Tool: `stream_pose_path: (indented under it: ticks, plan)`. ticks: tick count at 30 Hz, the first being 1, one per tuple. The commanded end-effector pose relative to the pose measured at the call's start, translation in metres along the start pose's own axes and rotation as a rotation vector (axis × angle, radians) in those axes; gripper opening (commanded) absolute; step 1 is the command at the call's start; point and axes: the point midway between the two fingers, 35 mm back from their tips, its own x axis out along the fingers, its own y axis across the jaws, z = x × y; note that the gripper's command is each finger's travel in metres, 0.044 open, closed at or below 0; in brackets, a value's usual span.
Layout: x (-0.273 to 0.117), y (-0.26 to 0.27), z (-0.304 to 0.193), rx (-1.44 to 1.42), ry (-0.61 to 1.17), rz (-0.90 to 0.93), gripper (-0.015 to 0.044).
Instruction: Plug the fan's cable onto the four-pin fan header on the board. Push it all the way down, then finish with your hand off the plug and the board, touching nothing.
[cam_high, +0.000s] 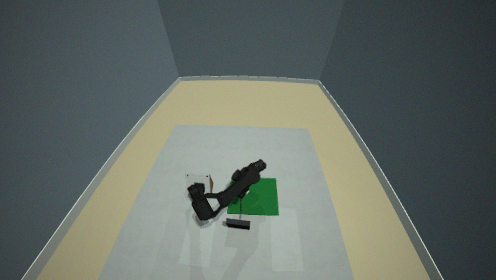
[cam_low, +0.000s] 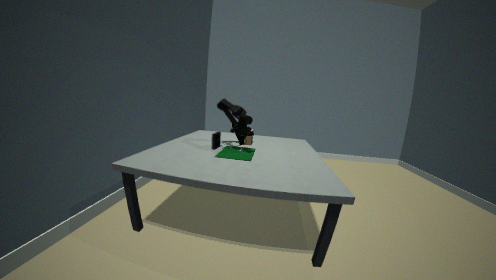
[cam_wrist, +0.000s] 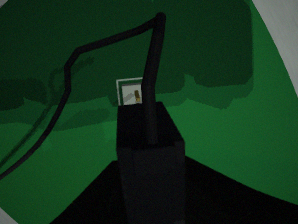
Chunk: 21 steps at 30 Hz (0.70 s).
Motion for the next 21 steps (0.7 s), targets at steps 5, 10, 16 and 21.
stream_pose_path:
  ticks: [5,10,16,21]
  plan:
    - [0.002,0.0,-0.002,-0.004,0.003,0.0,0.0]
    - [0.021,0.0,-0.002,-0.002,0.004,0.001,0.0]
    - [0.021,0.0,-0.002,-0.002,0.004,0.001,0.0]
    - [0.021,0.0,-0.002,0.0,0.004,0.001,0.0]
